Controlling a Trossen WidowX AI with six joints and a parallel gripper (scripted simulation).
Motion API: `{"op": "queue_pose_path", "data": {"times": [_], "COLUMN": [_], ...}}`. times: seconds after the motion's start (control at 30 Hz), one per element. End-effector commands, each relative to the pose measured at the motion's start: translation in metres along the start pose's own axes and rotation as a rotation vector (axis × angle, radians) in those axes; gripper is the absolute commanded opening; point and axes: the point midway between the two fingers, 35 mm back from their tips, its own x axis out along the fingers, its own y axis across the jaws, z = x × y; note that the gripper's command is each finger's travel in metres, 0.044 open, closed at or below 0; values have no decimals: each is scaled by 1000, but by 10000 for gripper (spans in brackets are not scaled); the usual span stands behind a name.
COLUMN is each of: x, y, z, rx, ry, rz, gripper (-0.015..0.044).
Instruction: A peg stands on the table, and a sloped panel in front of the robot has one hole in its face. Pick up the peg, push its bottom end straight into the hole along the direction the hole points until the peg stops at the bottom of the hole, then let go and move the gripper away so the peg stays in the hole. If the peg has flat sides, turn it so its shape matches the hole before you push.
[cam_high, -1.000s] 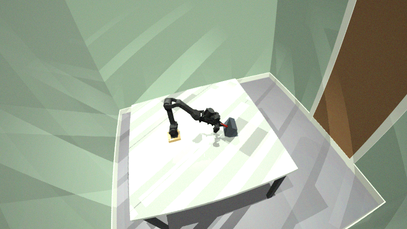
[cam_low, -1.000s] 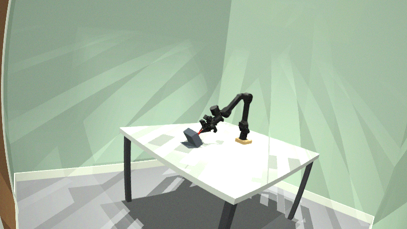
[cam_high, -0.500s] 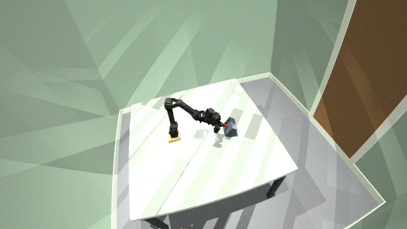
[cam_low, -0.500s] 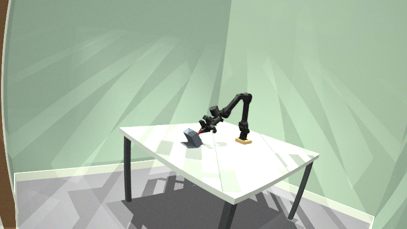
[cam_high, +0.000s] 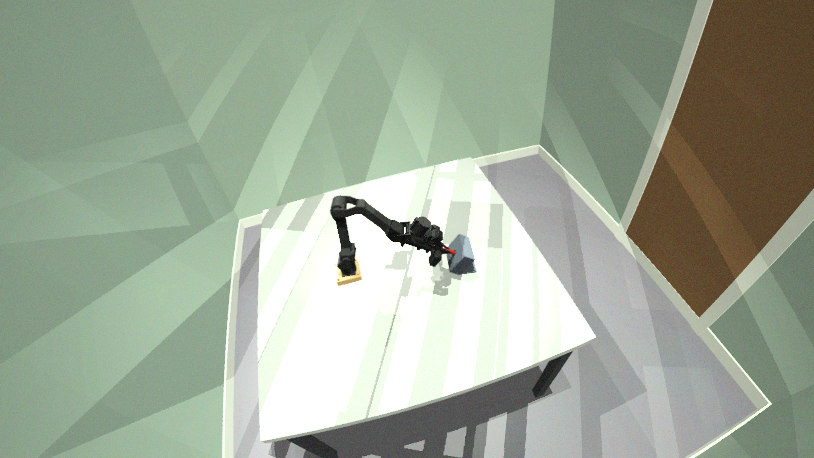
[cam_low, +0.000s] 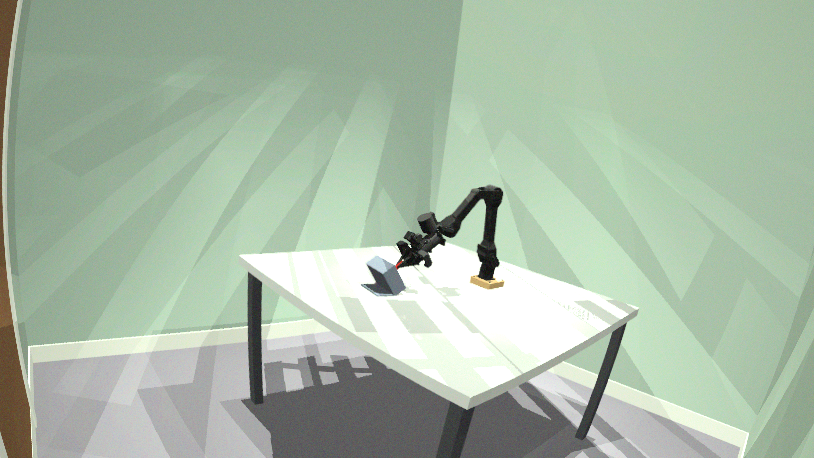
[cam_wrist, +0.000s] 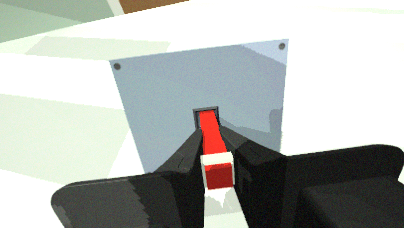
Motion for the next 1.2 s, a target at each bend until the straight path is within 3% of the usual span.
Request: {"op": "queue_pose_path", "data": {"times": [0.0, 1.17], "x": [2, 11], "y": [0, 0], "z": [3, 0], "rx": [-1, -2], "ry": [-8, 1], "rz": [0, 2], "gripper": [0, 0]}}
